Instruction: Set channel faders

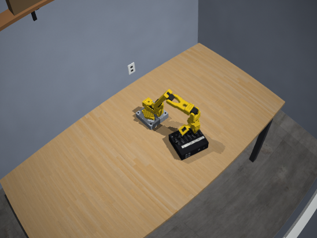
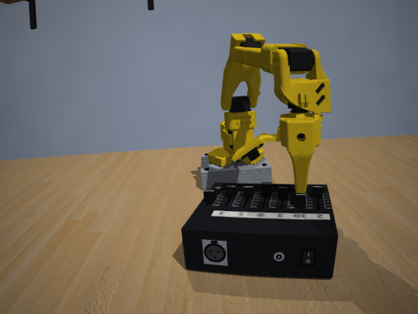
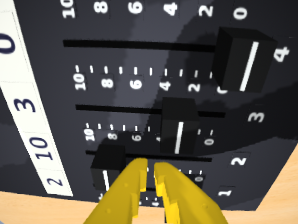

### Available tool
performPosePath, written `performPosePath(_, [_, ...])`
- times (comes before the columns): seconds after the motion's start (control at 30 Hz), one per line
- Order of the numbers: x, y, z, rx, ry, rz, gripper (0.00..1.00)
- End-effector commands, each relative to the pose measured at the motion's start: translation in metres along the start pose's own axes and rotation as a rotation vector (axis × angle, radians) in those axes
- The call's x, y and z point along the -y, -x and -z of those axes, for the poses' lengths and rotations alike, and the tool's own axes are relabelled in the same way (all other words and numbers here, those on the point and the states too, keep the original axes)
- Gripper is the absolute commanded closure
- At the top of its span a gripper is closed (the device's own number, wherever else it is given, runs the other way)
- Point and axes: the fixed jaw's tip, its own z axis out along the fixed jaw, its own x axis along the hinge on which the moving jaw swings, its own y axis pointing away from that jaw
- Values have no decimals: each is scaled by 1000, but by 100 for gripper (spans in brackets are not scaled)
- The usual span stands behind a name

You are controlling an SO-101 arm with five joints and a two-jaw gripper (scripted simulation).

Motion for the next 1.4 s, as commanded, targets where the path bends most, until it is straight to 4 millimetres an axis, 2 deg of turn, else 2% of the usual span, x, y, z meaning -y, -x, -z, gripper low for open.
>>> performPosePath(0.0, [-2, 3, -3, 5, -8, -7, 100])
performPosePath(1.37, [-8, 3, -3, 5, -8, -7, 100])
